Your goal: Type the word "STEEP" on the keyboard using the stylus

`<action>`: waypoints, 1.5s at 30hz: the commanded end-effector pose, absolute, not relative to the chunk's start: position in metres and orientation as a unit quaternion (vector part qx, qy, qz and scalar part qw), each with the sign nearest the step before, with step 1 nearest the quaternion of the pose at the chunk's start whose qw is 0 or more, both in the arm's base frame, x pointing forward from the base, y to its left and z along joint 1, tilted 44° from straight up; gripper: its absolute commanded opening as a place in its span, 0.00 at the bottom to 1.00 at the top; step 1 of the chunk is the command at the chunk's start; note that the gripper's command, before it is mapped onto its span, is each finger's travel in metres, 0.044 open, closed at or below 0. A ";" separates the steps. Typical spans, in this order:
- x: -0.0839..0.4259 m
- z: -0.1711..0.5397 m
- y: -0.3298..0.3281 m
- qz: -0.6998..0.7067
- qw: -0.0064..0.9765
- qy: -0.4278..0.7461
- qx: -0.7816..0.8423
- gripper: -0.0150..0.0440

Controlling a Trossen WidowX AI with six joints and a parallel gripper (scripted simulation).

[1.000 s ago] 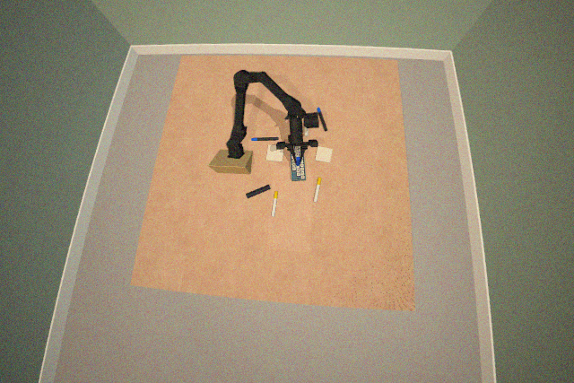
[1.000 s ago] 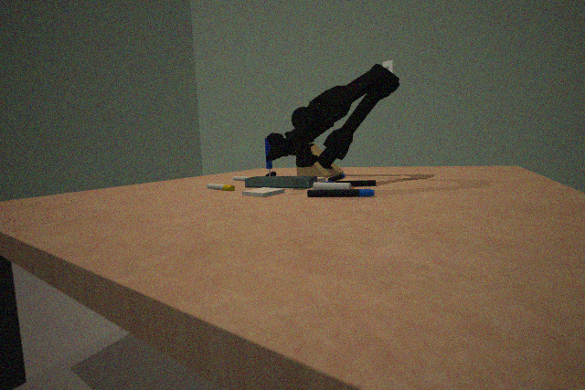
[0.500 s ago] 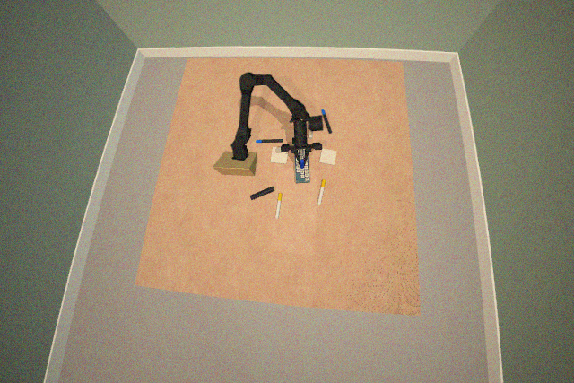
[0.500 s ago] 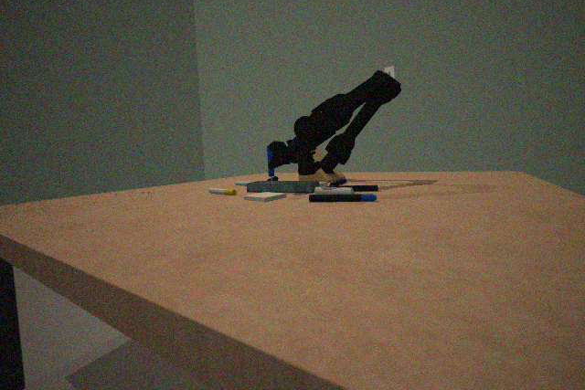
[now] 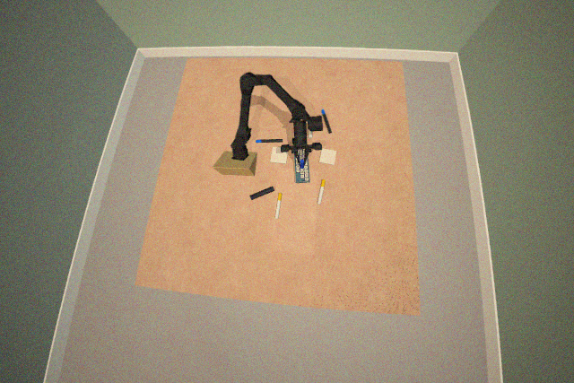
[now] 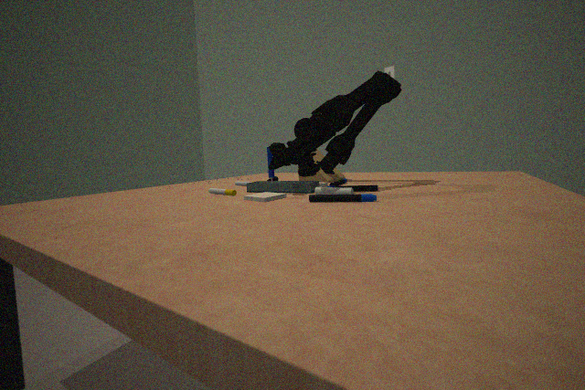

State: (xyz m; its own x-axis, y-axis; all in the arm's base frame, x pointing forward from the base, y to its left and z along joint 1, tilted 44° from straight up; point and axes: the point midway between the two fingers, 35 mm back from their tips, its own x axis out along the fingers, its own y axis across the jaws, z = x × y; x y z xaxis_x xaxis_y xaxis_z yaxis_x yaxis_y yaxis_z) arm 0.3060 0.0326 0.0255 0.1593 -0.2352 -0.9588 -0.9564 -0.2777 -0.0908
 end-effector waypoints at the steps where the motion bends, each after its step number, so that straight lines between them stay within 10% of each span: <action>1: 0.306 0.025 0.032 0.459 0.393 0.457 -0.653 0.39; 22: 0.311 0.051 0.006 0.457 0.393 0.459 -0.653 0.25; 45: 0.307 0.033 0.023 0.458 0.392 0.458 -0.653 0.39</action>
State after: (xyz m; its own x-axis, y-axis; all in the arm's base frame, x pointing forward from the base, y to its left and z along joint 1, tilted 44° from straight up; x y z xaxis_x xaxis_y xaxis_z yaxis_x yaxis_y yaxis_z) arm 0.3076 0.0220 0.0354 0.1605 -0.2344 -0.9588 -0.9565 -0.2766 -0.0925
